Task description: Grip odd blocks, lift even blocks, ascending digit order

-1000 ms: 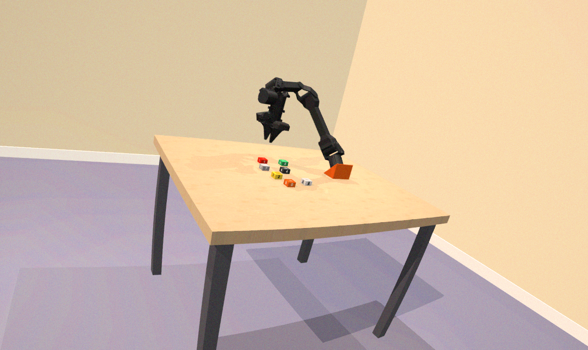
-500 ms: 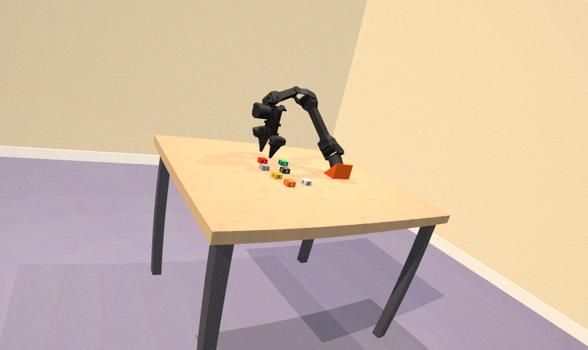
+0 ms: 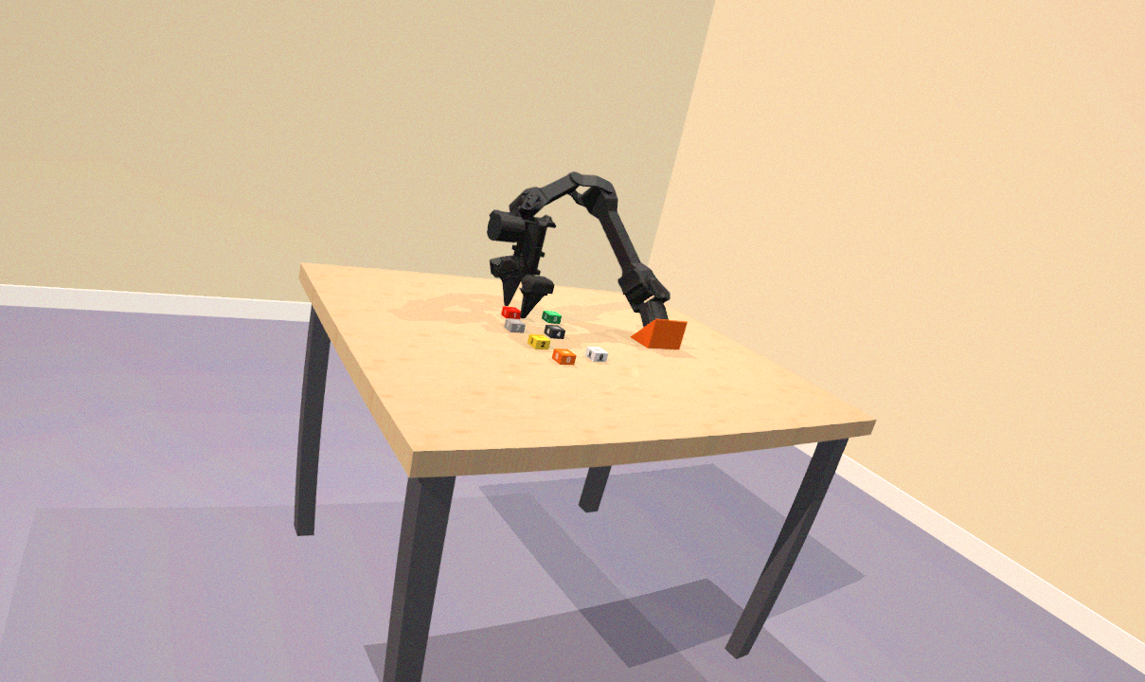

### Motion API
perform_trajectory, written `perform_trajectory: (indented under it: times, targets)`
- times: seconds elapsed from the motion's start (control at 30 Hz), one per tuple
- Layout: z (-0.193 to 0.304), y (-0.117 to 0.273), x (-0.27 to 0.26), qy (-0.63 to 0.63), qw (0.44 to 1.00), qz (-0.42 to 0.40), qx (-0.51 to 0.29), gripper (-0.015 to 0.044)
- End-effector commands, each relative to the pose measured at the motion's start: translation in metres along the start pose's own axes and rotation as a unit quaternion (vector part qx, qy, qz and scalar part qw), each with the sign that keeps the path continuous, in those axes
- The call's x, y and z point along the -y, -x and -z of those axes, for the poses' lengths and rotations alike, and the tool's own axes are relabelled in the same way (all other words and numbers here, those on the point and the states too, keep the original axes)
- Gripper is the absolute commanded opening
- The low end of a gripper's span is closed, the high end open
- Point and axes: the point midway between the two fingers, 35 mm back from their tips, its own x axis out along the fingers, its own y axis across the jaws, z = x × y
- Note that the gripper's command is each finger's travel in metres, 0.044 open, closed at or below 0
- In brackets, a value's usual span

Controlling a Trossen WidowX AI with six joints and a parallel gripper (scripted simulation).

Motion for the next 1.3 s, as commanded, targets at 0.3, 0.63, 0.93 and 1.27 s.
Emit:
perform_trajectory:
  times: [0.3,0.63,0.93,1.27]
  targets:
    - [0.0008,-0.0039,0.0012,0.002,1.0,0.002,-0.001,0.0137]
    - [0.0008,-0.0039,0.0012,0.002,1.0,0.002,-0.001,0.012]
    - [0.0008,-0.0039,0.0012,0.002,1.0,0.002,-0.001,0.012]
    - [0.0008,-0.0039,0.0012,0.002,1.0,0.002,-0.001,0.012]
